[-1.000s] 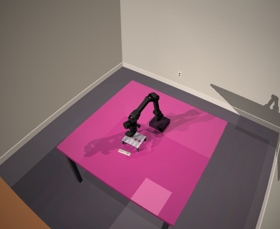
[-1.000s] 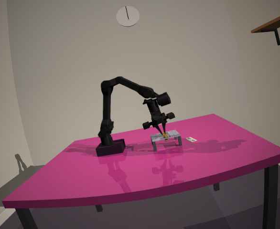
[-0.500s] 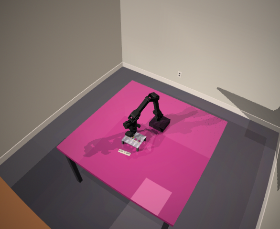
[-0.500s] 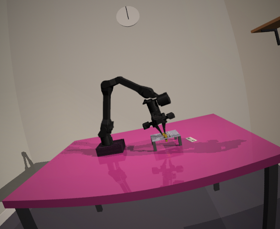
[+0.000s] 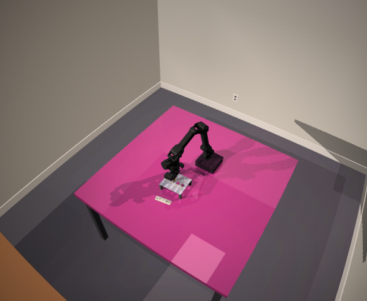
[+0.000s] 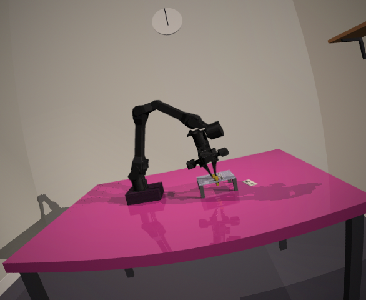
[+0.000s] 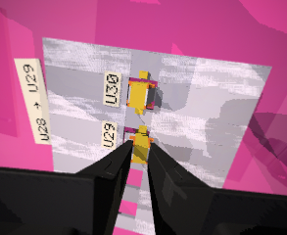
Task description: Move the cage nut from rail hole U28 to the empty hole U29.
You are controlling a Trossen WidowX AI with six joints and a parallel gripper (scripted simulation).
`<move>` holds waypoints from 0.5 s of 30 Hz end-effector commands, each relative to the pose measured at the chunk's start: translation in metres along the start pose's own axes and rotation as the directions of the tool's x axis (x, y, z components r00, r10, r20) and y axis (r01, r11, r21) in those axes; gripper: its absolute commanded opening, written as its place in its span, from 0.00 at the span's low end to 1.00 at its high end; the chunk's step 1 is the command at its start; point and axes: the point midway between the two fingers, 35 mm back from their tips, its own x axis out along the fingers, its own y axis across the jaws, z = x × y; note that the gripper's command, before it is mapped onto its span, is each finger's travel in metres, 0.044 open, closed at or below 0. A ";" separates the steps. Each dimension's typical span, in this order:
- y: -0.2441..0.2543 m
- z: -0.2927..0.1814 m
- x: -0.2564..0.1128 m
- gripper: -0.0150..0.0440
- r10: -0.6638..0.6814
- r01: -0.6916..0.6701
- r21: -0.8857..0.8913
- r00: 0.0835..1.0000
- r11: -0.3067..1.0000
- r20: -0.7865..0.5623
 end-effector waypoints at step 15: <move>0.002 0.001 0.000 0.32 -0.026 0.026 0.005 1.000 1.000 0.002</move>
